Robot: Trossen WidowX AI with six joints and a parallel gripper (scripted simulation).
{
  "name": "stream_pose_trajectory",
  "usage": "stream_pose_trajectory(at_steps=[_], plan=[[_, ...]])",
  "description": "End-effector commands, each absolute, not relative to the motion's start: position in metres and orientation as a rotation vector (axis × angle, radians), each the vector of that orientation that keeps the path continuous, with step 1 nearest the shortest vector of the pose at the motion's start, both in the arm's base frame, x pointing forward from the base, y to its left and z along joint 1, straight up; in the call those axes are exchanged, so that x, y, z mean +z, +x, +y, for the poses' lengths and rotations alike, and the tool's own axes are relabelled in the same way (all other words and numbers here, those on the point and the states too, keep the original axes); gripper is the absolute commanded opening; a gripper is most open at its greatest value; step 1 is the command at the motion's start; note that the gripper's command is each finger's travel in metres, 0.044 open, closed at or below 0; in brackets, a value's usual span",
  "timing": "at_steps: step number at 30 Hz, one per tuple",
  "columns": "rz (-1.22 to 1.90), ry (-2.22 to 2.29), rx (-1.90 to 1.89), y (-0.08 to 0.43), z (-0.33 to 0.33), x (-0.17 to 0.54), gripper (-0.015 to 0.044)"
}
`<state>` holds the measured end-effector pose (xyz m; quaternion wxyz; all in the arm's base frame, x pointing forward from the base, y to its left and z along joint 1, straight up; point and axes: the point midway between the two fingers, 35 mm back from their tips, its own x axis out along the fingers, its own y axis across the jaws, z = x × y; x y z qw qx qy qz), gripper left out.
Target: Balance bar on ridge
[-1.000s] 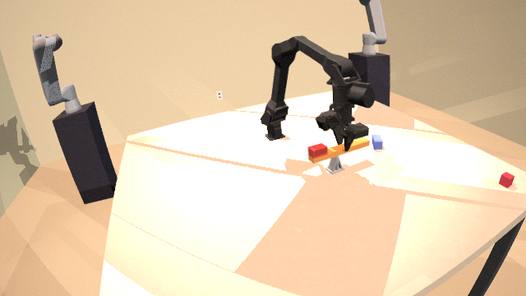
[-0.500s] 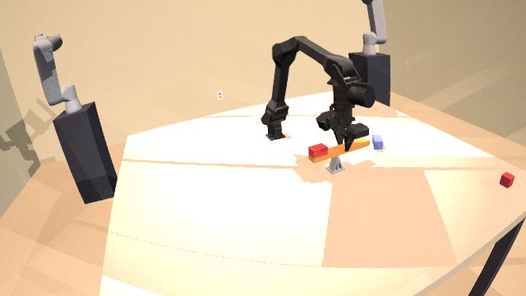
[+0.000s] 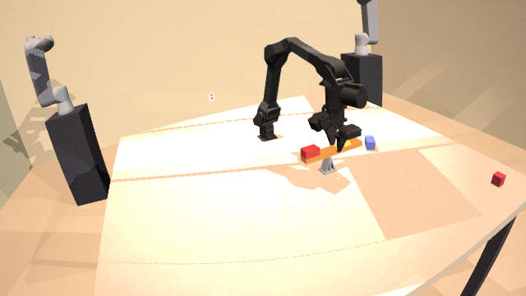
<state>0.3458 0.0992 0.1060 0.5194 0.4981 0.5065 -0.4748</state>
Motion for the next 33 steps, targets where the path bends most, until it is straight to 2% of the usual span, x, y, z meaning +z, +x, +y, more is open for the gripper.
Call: stream_pose_trajectory(at_steps=[1, 33], plan=[[1.215, 1.194, -1.140, 0.3458, 0.0991, 0.1057, 0.0168], [1.215, 1.194, -1.140, 0.3458, 0.0991, 0.1057, 0.0185]])
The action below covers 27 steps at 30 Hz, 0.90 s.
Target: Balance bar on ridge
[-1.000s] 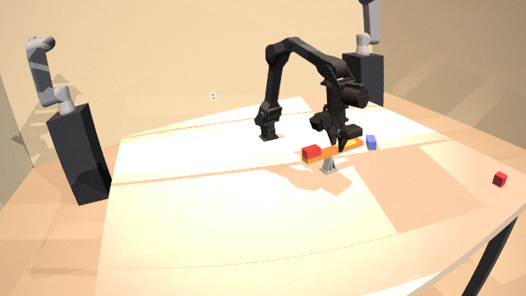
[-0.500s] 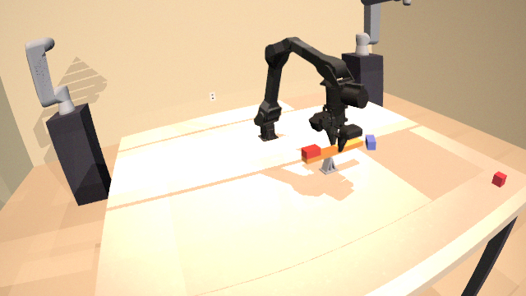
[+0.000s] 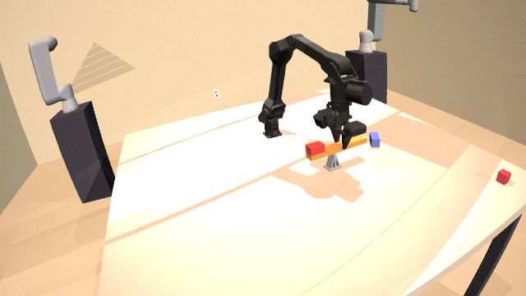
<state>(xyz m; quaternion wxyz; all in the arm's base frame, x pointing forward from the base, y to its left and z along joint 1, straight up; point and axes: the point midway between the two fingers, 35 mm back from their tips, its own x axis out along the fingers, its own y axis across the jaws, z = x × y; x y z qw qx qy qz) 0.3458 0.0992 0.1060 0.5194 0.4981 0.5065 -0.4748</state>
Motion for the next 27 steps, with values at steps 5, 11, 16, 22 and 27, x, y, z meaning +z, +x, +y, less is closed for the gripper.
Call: stream_pose_trajectory(at_steps=[5, 11, 16, 22, 27], plan=[[1.215, 1.194, -1.140, 0.346, 0.099, 0.106, 0.0185], [1.215, 1.194, -1.140, 0.346, 0.099, 0.106, 0.0290], [1.215, 1.194, -1.140, 0.346, 0.099, 0.106, 0.0421], [1.215, 1.195, -1.139, 0.348, 0.100, 0.122, 0.0440], [1.213, 1.197, -1.136, 0.347, 0.100, 0.179, 0.0440]])
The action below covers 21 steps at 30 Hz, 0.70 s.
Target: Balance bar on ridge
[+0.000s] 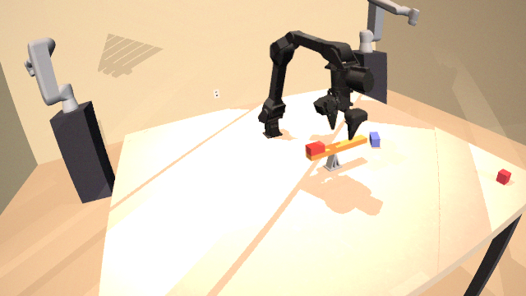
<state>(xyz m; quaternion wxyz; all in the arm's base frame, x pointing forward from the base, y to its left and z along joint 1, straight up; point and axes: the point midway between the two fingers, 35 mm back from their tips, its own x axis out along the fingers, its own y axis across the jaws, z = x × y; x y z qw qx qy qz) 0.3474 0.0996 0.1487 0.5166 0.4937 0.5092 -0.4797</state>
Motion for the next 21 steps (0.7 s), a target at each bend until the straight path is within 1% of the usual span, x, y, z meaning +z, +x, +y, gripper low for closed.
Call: stream_pose_trajectory(at_steps=[1, 4, 21], plan=[[1.213, 1.197, -1.135, 0.346, 0.099, 0.190, 0.0440], [1.212, 1.198, -1.135, 0.343, 0.098, 0.206, 0.0440], [1.212, 1.198, -1.135, 0.343, 0.098, 0.206, 0.0440]])
